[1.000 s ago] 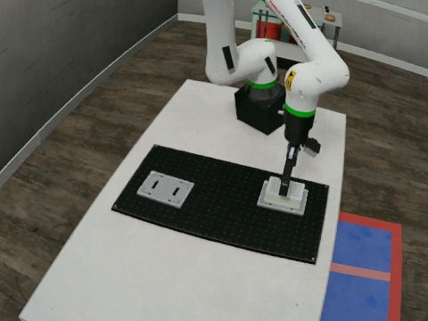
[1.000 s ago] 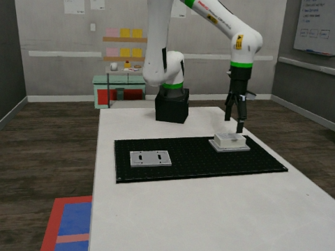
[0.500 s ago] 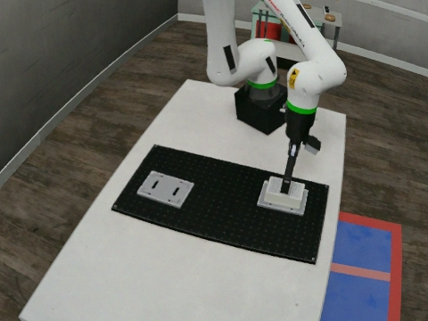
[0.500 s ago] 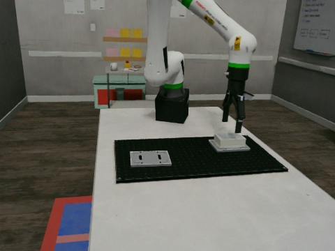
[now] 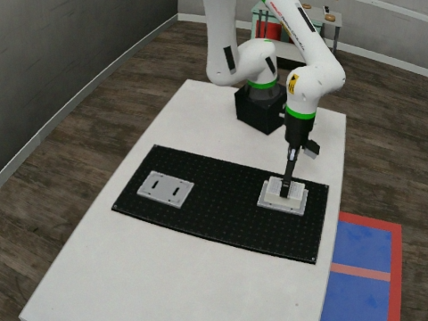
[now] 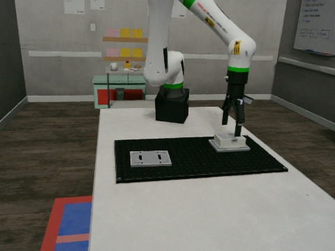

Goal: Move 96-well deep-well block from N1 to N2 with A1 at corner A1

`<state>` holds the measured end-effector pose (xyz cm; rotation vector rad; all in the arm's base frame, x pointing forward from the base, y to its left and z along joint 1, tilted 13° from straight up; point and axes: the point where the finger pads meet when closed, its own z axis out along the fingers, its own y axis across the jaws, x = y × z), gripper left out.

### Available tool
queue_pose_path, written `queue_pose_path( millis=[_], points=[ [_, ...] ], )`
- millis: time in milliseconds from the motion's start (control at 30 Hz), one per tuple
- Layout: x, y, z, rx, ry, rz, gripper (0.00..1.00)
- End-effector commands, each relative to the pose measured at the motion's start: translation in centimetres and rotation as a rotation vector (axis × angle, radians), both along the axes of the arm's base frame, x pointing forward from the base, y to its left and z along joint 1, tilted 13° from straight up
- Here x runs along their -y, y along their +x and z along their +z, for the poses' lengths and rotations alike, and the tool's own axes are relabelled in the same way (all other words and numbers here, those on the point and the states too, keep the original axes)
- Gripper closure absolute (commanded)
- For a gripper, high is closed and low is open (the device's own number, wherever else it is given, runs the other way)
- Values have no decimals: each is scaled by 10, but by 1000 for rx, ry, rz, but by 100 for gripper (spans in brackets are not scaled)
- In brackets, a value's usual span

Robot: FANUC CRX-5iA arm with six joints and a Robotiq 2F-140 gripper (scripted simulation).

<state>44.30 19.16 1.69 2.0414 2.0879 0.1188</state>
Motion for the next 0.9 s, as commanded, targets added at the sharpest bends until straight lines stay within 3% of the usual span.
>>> queue_pose_path(
  millis=[0,867],
  points=[
    [0,1,-3,1,1,0,0],
    [4,10,-41,1,1,0,0]
  ],
)
